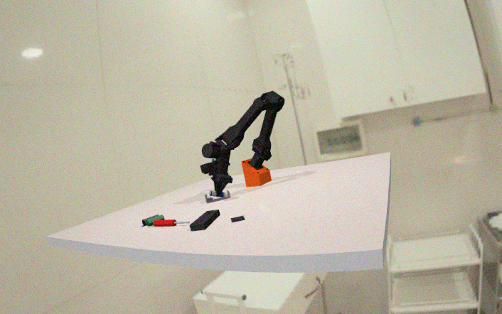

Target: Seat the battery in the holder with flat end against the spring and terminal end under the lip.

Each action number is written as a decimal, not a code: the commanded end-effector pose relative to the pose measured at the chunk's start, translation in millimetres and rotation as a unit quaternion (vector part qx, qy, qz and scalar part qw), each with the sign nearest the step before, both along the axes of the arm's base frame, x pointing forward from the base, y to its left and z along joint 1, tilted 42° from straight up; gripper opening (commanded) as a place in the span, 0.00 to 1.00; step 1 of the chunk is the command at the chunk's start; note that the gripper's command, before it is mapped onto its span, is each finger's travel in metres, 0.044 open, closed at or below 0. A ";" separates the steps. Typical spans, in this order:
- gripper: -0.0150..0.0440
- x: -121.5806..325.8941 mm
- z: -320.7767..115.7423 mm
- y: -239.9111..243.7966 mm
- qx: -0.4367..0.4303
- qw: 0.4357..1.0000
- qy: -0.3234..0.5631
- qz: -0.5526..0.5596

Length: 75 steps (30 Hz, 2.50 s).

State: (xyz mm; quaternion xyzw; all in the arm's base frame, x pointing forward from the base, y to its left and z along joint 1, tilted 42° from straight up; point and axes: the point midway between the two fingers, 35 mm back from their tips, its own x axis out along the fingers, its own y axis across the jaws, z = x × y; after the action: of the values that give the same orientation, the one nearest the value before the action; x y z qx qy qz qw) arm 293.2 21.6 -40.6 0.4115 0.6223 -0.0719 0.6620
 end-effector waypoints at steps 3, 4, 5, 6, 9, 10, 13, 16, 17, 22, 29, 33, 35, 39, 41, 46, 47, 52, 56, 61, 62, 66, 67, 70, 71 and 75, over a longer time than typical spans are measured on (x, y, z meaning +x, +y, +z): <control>0.39 -4.0 -3.9 2.9 0.014 1.000 0.023 0.016; 0.39 -3.9 -4.1 2.9 0.016 0.999 0.025 0.017; 0.39 -3.7 -4.2 2.9 0.017 0.999 0.027 0.019; 0.39 -3.6 -4.4 2.9 0.019 0.999 0.029 0.020; 0.39 -3.2 -4.8 3.0 0.023 0.999 0.035 0.025; 0.39 -3.0 -5.0 3.0 0.025 0.999 0.037 0.027; 0.39 -2.6 -5.4 3.1 0.029 0.998 0.043 0.031; 0.39 -2.2 -5.7 3.1 0.034 0.998 0.049 0.035; 0.39 -2.1 -5.8 3.1 0.035 0.997 0.051 0.037; 0.39 -1.4 -6.2 3.2 0.043 0.996 0.061 0.044; 0.39 -0.3 -6.6 3.3 0.055 0.994 0.074 0.053; 0.39 0.3 -6.7 3.4 0.061 0.993 0.081 0.058; 0.39 0.6 -6.7 3.4 0.064 0.993 0.085 0.061; 0.39 1.3 -6.7 3.6 0.069 0.991 0.092 0.066; 0.39 1.6 -6.7 3.7 0.072 0.990 0.095 0.068; 0.39 2.6 -6.7 4.0 0.079 0.989 0.104 0.074; 0.39 2.8 -6.6 4.1 0.080 0.988 0.106 0.076; 0.39 3.6 -6.3 4.5 0.084 0.987 0.114 0.081; 0.39 4.2 -6.5 4.3 0.085 0.986 0.114 0.081; 0.39 7.6 -7.9 2.4 0.084 0.987 0.115 0.081; 0.39 8.4 -8.3 2.0 0.084 0.987 0.115 0.081; 0.39 11.3 -9.5 0.5 0.083 0.987 0.115 0.081; 0.39 12.0 -9.8 0.1 0.082 0.987 0.115 0.082; 0.39 14.2 -10.8 -1.1 0.082 0.987 0.115 0.082; 0.39 14.8 -11.1 -1.4 0.081 0.987 0.115 0.082; 0.39 17.2 -12.2 -2.7 0.081 0.987 0.115 0.082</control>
State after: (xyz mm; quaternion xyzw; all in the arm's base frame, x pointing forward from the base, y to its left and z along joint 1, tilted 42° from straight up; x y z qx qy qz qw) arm 305.4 20.8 -51.4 0.4012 0.7317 -0.0151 0.5509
